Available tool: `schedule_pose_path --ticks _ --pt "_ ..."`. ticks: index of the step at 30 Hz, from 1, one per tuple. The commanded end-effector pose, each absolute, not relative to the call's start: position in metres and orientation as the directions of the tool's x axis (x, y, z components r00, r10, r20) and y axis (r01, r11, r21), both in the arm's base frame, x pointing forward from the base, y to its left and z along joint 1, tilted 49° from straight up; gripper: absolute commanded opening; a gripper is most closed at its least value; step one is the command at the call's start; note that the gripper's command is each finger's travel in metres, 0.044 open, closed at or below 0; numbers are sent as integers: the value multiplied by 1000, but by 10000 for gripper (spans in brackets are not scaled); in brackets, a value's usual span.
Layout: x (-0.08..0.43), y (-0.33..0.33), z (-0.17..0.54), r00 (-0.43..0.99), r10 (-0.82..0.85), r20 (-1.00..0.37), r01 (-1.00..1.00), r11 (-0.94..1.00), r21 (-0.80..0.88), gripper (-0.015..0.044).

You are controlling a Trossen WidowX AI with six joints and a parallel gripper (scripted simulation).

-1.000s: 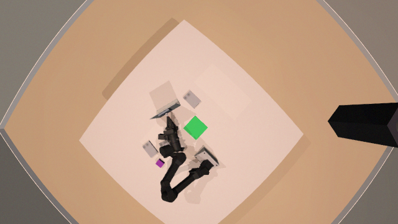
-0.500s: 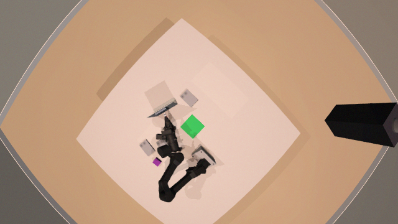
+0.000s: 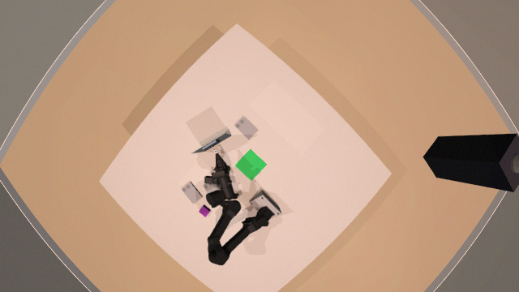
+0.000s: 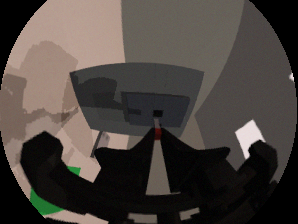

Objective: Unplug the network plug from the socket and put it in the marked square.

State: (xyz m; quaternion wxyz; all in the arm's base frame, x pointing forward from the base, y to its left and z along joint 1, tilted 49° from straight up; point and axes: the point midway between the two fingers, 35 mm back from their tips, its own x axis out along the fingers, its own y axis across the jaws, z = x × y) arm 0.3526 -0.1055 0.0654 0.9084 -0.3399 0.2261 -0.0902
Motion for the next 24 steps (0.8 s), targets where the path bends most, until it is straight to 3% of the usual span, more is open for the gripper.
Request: schedule_pose_path --ticks 1,24 --pt "350 -104 66 883 -314 -349 7 753 -658 0" --pt "337 -103 67 883 -314 -350 7 753 -658 0"
